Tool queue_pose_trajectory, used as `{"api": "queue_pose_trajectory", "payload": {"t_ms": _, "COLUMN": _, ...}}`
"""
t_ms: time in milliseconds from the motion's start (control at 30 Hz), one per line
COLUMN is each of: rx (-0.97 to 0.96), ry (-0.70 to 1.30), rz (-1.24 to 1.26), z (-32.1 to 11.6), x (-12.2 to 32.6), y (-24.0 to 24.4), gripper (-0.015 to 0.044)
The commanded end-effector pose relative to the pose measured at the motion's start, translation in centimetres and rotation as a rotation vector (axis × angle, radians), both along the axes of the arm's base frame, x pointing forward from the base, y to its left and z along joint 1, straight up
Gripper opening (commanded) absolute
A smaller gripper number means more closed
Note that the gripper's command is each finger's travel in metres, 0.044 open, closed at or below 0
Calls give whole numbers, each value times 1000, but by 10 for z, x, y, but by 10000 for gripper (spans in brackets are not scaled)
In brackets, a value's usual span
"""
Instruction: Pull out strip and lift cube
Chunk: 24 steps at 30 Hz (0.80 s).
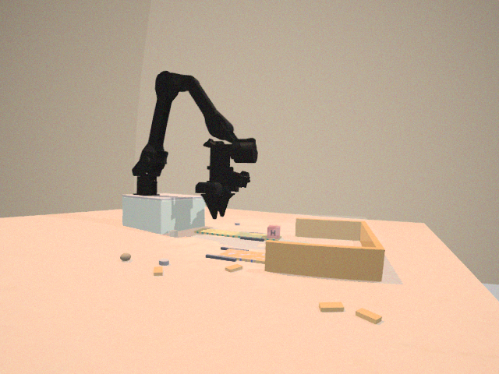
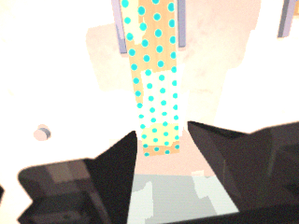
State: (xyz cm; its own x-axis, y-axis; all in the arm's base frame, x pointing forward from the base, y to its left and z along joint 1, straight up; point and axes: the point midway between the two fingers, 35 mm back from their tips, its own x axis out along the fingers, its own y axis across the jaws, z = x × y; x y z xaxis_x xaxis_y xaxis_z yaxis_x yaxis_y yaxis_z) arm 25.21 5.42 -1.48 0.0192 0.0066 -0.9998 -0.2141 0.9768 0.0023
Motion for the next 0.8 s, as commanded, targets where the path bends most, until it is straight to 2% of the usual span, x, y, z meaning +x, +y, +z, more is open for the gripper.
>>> {"api": "queue_pose_trajectory", "payload": {"t_ms": 0, "rx": -1, "ry": -5, "rz": 7, "z": 3, "x": 15, "y": 2, "gripper": 367}}
{"api": "queue_pose_trajectory", "payload": {"t_ms": 100, "rx": -1, "ry": -6, "rz": 7, "z": 4, "x": 25, "y": 3, "gripper": 440}}
{"api": "queue_pose_trajectory", "payload": {"t_ms": 767, "rx": 0, "ry": -11, "rz": 7, "z": 14, "x": 92, "y": 11, "gripper": 440}}
